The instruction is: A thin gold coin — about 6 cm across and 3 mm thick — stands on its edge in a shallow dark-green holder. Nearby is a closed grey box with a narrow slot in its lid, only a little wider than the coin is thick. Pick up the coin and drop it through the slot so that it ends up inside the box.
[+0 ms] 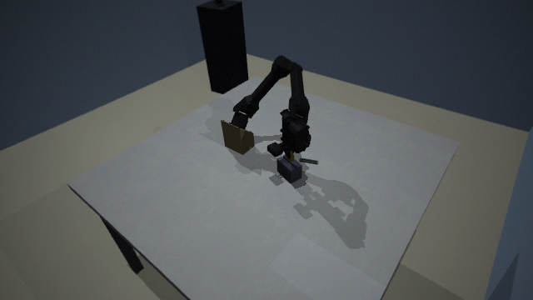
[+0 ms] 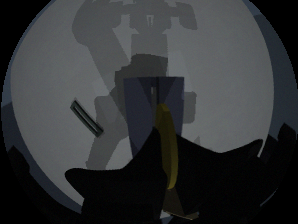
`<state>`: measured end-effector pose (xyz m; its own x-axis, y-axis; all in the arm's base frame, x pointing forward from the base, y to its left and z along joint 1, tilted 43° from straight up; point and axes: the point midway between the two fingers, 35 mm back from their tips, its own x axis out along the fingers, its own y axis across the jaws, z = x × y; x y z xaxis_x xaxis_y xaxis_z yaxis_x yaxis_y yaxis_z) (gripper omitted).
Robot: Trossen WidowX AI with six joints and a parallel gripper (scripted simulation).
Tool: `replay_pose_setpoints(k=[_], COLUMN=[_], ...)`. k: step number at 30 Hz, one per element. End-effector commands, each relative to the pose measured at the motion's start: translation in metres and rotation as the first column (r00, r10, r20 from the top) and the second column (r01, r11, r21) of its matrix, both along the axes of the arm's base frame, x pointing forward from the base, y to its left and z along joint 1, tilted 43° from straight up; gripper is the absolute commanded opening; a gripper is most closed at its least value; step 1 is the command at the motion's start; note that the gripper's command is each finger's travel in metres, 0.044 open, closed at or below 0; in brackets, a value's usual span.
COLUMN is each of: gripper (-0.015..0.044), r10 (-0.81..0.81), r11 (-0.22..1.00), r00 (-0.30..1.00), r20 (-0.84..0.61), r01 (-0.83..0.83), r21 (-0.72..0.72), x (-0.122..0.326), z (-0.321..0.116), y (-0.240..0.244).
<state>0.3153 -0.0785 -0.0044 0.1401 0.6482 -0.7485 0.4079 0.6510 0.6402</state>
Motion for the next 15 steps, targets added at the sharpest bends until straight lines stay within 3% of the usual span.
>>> replay_pose_setpoints(k=[1,15], gripper=[0.0000,0.0000], r10=[-0.005,-0.003], r11=[1.000,1.000], r00=[1.000,1.000], r20=[-0.007,-0.005], r01=[0.005,0.003], r21=[0.008,0.008], x=[-0.0009,0.0002], z=[-0.0025,-0.0047], y=[0.0015,0.0040])
